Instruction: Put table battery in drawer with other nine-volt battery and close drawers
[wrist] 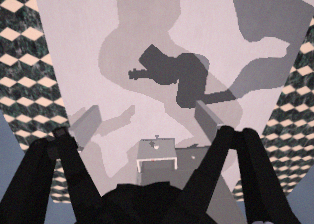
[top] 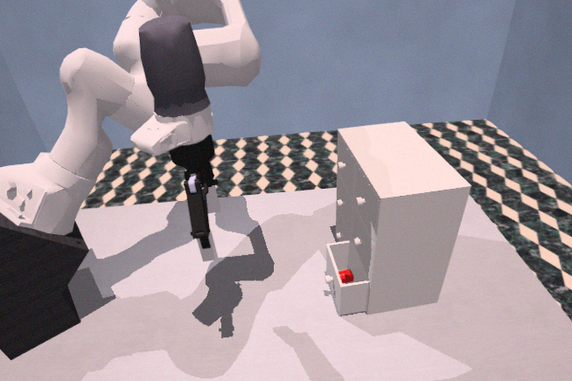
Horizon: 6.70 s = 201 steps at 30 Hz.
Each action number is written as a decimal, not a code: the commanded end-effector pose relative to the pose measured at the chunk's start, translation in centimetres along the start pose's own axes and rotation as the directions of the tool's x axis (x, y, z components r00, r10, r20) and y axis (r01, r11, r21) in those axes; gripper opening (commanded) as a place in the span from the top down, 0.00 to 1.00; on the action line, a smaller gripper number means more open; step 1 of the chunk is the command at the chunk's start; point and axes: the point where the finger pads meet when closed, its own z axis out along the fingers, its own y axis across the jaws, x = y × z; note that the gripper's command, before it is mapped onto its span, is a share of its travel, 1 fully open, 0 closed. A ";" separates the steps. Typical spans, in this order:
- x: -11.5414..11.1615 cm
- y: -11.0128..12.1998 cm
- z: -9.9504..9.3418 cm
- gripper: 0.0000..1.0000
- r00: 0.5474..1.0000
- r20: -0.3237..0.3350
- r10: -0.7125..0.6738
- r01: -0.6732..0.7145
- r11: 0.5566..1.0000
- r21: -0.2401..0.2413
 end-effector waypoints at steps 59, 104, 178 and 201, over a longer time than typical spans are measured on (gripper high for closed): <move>-9.4 0.9 9.7 0.00 0.536 0.844 0.005 0.016 1.000 -0.016; -10.6 0.9 11.3 1.00 0.506 0.863 0.005 0.016 1.000 -0.015; -16.1 1.1 19.1 1.00 0.506 0.863 0.005 0.016 1.000 -0.015; -16.3 1.1 19.1 1.00 0.506 0.863 0.005 0.016 1.000 -0.015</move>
